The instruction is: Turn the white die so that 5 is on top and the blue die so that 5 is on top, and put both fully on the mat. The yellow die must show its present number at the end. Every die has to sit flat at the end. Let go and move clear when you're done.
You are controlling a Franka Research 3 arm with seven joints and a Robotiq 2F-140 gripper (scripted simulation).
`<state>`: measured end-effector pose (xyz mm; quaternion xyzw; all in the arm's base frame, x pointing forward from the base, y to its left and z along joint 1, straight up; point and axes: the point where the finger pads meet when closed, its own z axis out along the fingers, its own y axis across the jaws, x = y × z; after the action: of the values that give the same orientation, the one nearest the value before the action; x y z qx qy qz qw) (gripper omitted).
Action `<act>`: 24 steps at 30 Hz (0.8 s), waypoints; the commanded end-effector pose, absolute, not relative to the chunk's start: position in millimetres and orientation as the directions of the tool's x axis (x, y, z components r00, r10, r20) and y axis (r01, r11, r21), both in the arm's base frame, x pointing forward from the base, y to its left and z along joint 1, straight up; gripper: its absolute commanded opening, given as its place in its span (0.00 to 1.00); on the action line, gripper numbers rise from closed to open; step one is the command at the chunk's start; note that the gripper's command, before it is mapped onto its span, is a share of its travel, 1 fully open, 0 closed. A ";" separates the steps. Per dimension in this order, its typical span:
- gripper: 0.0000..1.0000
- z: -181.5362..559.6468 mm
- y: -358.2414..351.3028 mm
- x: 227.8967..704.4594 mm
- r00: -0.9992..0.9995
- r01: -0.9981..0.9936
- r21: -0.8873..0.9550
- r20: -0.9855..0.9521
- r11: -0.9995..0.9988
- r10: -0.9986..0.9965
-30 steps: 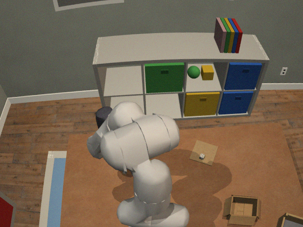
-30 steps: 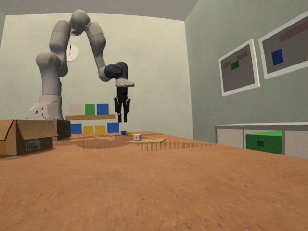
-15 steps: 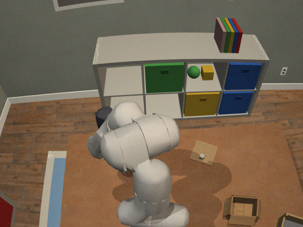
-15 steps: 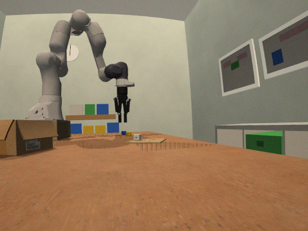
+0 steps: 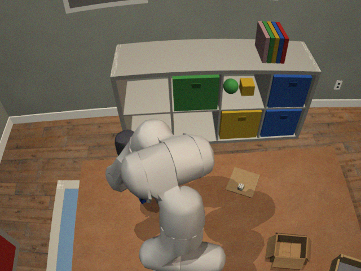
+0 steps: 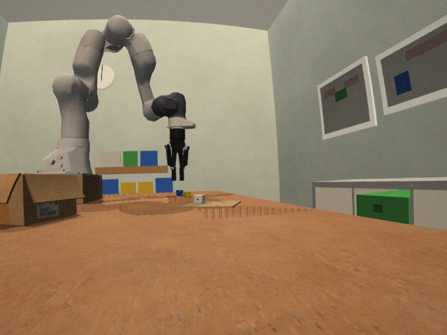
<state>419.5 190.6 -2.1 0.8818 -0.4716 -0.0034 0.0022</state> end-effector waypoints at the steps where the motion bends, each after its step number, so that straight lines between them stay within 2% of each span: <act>1: 0.32 -5.0 192.1 423.1 0.544 -0.839 -0.003 0.000 -0.544 -0.839; 24: 0.32 -34.0 192.8 424.0 0.544 -0.839 -0.003 0.000 -0.544 -0.839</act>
<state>420.7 191.1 -32.1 0.8824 -0.4705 -0.0028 0.0025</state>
